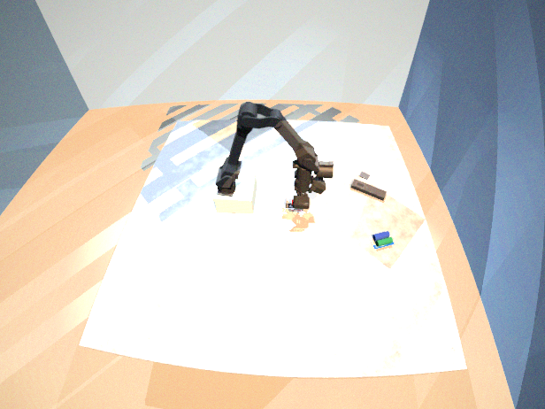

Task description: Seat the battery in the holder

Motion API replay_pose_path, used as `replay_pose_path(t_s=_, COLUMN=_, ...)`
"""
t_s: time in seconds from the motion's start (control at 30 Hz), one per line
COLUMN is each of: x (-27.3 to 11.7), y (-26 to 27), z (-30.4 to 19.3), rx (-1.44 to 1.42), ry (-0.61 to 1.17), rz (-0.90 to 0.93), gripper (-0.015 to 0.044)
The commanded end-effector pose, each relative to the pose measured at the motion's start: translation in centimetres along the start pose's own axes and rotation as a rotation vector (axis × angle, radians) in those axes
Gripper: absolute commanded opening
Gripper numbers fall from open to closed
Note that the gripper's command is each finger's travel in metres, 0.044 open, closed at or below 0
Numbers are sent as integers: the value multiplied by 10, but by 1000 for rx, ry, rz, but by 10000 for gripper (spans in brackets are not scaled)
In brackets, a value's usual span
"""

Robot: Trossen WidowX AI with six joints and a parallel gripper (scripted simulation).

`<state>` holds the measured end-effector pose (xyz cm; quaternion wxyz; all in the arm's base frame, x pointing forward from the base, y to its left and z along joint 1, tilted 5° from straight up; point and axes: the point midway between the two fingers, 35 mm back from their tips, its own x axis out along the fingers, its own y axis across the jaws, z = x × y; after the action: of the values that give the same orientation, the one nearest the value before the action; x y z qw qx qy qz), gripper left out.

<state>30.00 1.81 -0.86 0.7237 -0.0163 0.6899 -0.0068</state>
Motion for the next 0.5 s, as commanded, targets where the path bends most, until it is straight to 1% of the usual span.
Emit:
replay_pose_path(t_s=0.0, x=-2, y=0, z=0, rx=0, ry=0, rz=0, gripper=211)
replay_pose_path(t_s=0.07, x=-15, y=0, z=1, rx=0, ry=-1, rz=0, gripper=263)
replay_pose_path(t_s=0.23, x=-69, y=0, z=-2, rx=2, ry=-2, rz=1, gripper=394)
replay_pose_path(t_s=0.3, x=-76, y=0, z=-3, rx=2, ry=-2, rz=1, gripper=440)
replay_pose_path(t_s=0.47, x=-76, y=0, z=-2, rx=2, ry=-2, rz=1, gripper=440)
